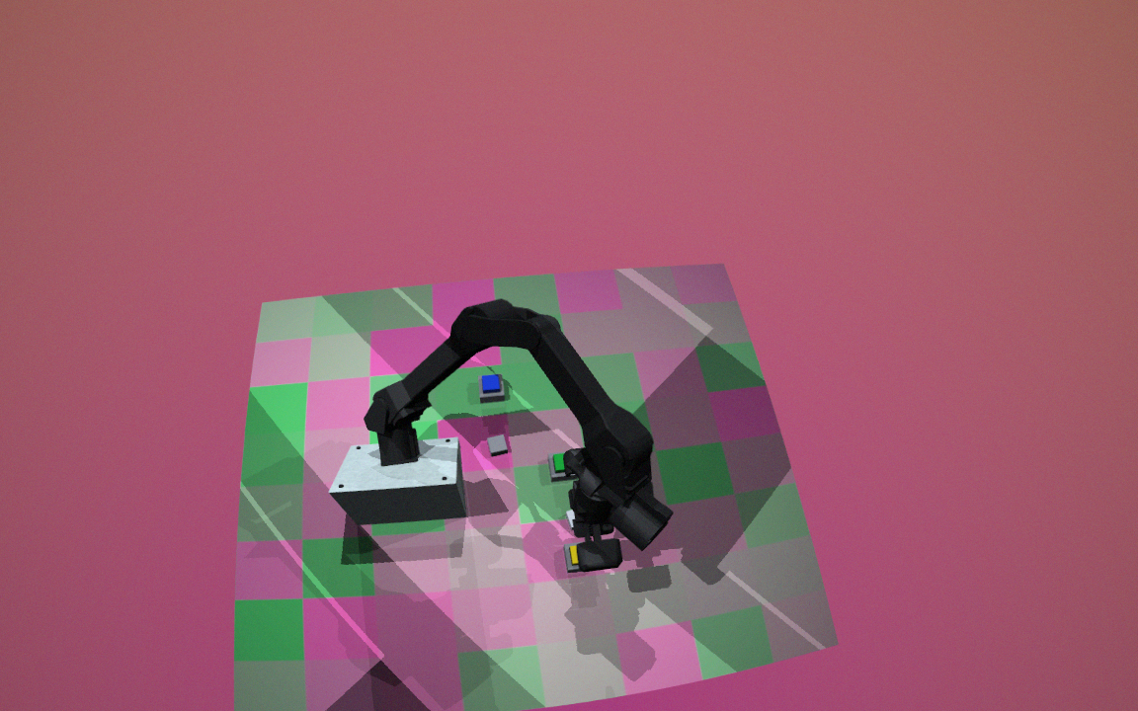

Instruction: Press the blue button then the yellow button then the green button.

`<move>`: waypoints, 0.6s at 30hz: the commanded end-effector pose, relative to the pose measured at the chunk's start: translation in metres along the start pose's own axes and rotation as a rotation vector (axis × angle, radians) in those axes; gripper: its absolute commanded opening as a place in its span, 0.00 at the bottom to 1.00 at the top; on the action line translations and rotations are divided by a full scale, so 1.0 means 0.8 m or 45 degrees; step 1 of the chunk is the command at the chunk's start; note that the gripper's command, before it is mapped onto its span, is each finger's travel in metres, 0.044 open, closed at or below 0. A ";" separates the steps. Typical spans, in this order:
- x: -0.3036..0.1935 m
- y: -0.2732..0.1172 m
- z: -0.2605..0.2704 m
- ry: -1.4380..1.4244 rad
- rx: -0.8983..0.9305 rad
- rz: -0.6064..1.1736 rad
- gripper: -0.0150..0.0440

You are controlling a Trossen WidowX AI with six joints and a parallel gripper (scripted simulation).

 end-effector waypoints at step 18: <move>-0.005 0.090 -0.034 -0.018 0.011 0.008 0.29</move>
Point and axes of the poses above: the point midway between the two fingers, 35 mm back from their tips, its own y axis out along the fingers, its own z axis across the jaws, x = y × z, the point moved 4 cm from there along -y, back along the fingers, and after that the axes turned 5 degrees about y, right-handed, at the moved point
